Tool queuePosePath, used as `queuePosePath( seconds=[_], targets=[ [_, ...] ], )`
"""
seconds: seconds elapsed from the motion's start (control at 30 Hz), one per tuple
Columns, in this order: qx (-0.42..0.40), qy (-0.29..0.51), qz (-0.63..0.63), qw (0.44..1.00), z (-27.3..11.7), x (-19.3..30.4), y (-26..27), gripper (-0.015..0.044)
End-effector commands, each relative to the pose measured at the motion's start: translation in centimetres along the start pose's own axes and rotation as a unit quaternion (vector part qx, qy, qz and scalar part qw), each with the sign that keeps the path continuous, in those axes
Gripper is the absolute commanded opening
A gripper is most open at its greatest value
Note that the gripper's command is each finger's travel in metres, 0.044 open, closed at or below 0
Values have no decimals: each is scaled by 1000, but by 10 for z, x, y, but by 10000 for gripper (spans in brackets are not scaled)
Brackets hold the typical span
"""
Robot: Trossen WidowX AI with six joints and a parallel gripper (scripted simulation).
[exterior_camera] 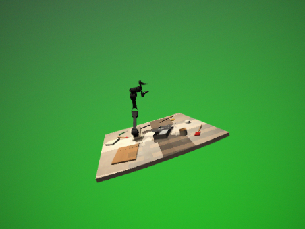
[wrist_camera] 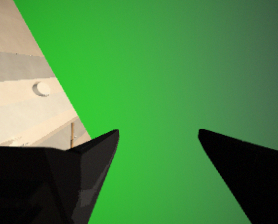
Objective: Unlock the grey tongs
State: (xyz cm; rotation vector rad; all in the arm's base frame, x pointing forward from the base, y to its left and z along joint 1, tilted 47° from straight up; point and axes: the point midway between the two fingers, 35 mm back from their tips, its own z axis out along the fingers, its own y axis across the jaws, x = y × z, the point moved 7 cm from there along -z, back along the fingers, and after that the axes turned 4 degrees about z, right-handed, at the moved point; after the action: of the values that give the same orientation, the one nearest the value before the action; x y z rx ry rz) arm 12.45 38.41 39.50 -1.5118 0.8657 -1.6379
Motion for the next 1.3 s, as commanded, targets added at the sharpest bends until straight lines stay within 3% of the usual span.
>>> queuePosePath(
  seconds=[0.0,0.37,0.57,0.97,1.27],
  targets=[
    [3,-2,5,1000,-2,2,-2,426],
    [99,-51,128,985,-35,56,-37,440],
    [177,-94,259,945,-69,116,-61,440],
    [303,-150,516,787,-114,264,-69,440],
    [320,-132,708,615,-91,385,-24,440]
  ],
)
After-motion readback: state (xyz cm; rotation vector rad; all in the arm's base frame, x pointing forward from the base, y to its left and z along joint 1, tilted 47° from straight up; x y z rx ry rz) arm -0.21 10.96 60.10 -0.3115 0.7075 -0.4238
